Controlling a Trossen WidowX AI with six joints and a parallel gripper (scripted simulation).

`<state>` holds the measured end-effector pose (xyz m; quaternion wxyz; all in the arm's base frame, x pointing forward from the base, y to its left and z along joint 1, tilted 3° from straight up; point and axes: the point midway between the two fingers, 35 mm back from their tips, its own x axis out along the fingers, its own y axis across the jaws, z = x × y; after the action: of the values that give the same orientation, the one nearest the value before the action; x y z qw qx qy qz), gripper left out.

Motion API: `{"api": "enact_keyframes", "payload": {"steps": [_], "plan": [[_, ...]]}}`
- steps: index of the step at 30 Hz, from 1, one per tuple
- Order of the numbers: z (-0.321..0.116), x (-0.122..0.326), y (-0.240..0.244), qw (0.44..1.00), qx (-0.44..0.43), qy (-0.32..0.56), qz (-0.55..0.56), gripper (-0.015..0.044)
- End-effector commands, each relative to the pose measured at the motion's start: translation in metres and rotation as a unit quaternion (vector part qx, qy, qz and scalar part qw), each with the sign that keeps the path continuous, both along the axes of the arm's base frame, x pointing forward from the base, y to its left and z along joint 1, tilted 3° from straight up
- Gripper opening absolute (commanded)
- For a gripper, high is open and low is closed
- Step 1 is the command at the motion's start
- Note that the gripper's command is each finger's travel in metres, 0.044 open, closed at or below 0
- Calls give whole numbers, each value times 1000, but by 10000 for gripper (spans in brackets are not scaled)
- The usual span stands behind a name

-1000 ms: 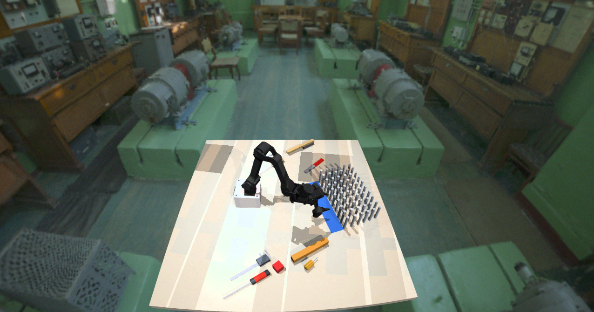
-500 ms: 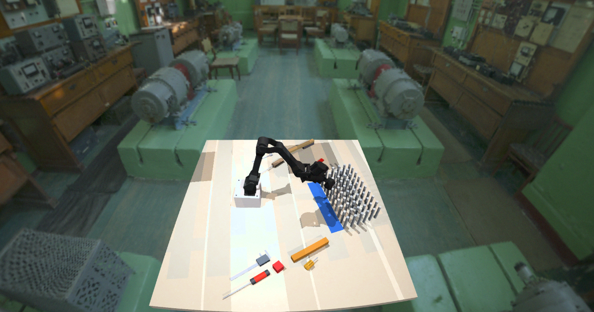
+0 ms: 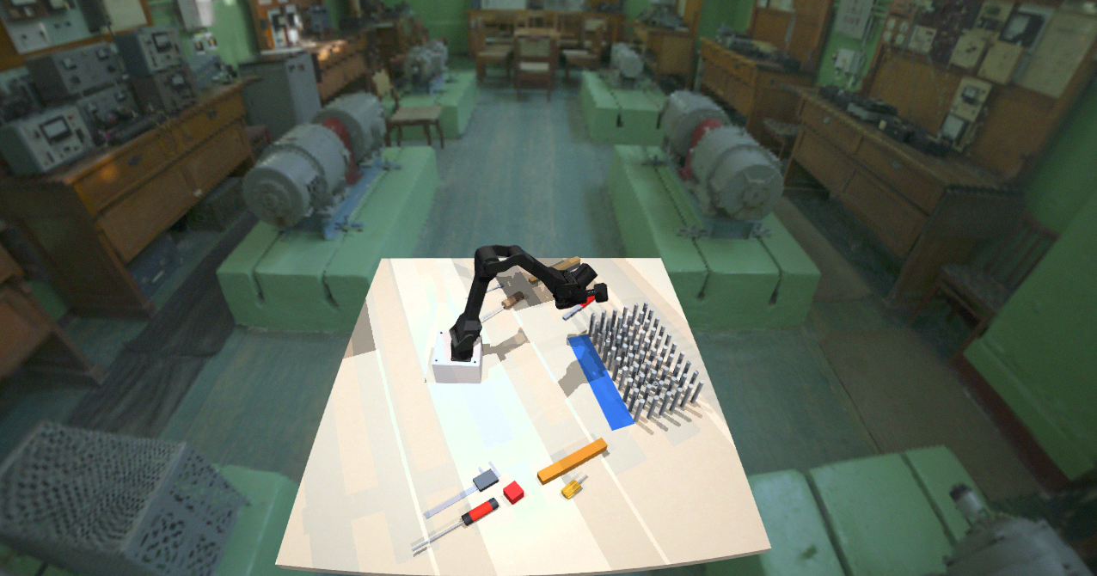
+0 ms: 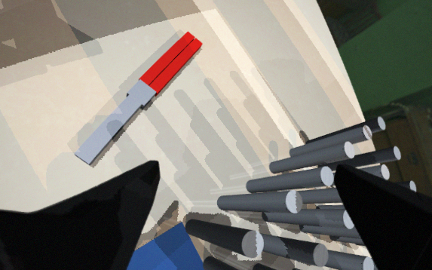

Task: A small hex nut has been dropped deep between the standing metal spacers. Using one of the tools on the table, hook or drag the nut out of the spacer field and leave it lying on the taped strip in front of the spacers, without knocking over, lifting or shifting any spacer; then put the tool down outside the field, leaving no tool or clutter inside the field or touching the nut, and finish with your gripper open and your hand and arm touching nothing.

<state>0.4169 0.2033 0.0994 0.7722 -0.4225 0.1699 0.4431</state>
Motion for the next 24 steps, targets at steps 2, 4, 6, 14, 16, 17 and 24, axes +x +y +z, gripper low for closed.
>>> {"api": "enact_keyframes", "payload": {"steps": [2,4,6,14,16,17,24], "plan": [[-28,-49,63,960,-170,-43,219,440],[-34,-64,76,935,-209,-57,280,440],[-39,-79,88,906,-244,-71,338,440],[-54,-143,125,737,-353,-128,562,440],[-57,-160,132,681,-372,-142,614,440],[-58,-168,135,652,-380,-149,639,440],[-64,-228,148,416,-409,-191,790,440]]}}
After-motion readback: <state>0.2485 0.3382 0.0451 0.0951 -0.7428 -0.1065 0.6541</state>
